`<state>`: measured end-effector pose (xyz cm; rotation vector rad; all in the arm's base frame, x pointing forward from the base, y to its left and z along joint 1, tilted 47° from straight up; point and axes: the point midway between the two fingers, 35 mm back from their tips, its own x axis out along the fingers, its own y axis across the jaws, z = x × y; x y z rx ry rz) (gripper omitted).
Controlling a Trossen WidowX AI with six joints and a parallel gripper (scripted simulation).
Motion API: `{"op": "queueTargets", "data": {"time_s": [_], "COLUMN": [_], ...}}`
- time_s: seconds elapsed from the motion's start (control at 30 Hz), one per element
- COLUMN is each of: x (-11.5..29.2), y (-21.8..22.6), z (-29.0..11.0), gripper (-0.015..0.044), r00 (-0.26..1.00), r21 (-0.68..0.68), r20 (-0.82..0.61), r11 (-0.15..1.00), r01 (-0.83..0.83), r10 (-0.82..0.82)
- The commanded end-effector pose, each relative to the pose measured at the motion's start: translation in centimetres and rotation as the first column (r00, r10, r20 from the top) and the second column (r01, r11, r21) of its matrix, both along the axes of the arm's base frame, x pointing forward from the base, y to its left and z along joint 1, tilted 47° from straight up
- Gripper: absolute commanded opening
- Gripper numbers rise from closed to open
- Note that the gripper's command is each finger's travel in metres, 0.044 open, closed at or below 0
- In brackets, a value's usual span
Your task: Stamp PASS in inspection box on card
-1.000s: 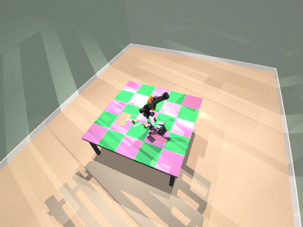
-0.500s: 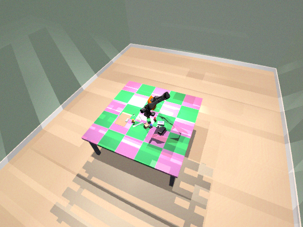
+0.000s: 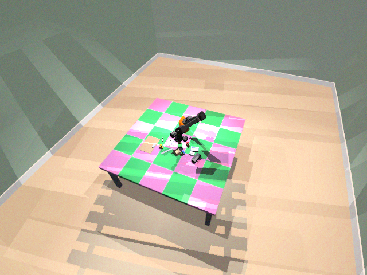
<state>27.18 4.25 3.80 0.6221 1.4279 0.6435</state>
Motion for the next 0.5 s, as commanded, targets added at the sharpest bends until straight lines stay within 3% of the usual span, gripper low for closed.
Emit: {"op": "queueTargets", "data": {"time_s": [0.0,0.47], "x": [-0.06,-0.02], "y": [0.17,0.84], "z": [-0.20,-0.84], "gripper": [0.0000,0.0000], "r00": [1.000,1.000], "r21": [0.004,0.004], "r20": [-0.005,-0.004], "r11": [1.000,1.000], "r01": [0.005,0.005], "r10": [-0.005,-0.005]}}
